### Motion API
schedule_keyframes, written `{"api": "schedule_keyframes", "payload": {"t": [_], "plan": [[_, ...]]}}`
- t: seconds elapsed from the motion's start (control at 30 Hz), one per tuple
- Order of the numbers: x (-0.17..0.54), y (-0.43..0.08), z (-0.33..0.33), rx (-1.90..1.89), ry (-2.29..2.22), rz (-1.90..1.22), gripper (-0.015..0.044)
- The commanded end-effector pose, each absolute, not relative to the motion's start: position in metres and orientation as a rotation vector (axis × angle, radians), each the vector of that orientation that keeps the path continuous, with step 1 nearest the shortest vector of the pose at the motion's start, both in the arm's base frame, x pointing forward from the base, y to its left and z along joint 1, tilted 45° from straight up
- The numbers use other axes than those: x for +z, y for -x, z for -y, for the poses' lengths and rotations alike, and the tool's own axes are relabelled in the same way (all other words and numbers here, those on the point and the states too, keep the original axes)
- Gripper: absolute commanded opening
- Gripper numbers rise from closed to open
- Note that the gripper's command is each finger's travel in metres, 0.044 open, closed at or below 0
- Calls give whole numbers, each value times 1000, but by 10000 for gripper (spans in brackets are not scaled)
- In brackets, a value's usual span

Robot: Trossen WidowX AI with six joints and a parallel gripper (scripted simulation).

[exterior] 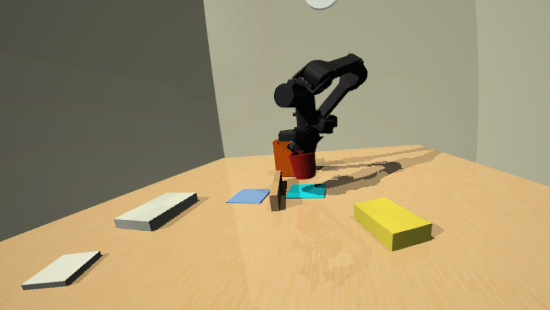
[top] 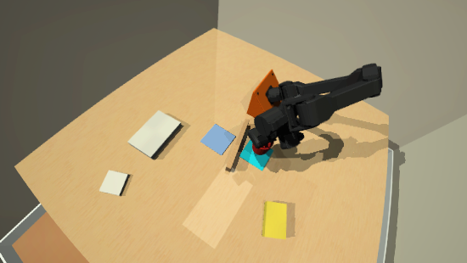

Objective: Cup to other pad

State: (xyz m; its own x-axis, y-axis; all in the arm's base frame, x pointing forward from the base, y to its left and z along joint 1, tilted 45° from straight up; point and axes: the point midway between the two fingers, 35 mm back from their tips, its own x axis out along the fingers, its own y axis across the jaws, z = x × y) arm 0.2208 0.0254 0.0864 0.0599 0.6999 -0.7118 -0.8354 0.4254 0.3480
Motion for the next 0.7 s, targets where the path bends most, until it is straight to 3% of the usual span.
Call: {"api": "schedule_keyframes", "payload": {"t": [0.0, 0.67], "plan": [[83, -221, -30, 1168, 167, -957, 0], [66, -222, -48, 1169, 166, -956, 0]]}}
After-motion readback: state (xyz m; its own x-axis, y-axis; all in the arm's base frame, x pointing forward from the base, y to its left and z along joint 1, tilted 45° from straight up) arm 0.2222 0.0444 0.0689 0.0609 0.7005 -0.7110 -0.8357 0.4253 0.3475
